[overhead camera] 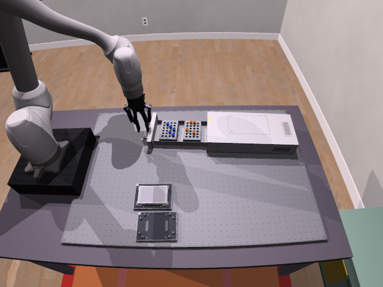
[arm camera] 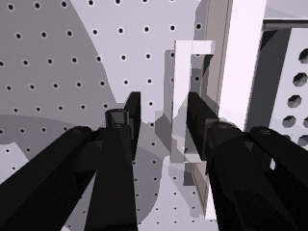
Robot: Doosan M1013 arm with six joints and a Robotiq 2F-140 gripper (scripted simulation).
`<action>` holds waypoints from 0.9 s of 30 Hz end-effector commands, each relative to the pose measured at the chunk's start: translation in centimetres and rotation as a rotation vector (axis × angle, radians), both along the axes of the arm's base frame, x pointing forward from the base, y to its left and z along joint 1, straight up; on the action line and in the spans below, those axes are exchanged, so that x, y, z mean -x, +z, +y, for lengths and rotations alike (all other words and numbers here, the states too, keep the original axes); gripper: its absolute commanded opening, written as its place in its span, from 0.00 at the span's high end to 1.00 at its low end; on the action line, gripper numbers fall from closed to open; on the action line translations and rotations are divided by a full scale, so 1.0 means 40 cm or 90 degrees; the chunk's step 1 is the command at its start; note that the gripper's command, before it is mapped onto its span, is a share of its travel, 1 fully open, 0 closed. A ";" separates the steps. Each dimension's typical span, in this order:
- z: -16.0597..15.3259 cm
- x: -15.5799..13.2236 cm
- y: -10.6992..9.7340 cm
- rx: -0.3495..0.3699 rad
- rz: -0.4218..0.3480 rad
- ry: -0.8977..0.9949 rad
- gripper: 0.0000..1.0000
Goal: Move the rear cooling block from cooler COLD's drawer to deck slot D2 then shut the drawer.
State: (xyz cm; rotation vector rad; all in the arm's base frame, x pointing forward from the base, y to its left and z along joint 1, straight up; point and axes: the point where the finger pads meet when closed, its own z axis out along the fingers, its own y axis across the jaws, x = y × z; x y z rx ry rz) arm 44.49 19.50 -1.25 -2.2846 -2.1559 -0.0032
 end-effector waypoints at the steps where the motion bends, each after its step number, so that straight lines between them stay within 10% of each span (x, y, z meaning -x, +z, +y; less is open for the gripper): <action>1: 0.001 0.000 0.009 0.000 0.000 0.000 0.66; 27: 0.000 -0.001 0.089 0.000 0.000 0.000 0.66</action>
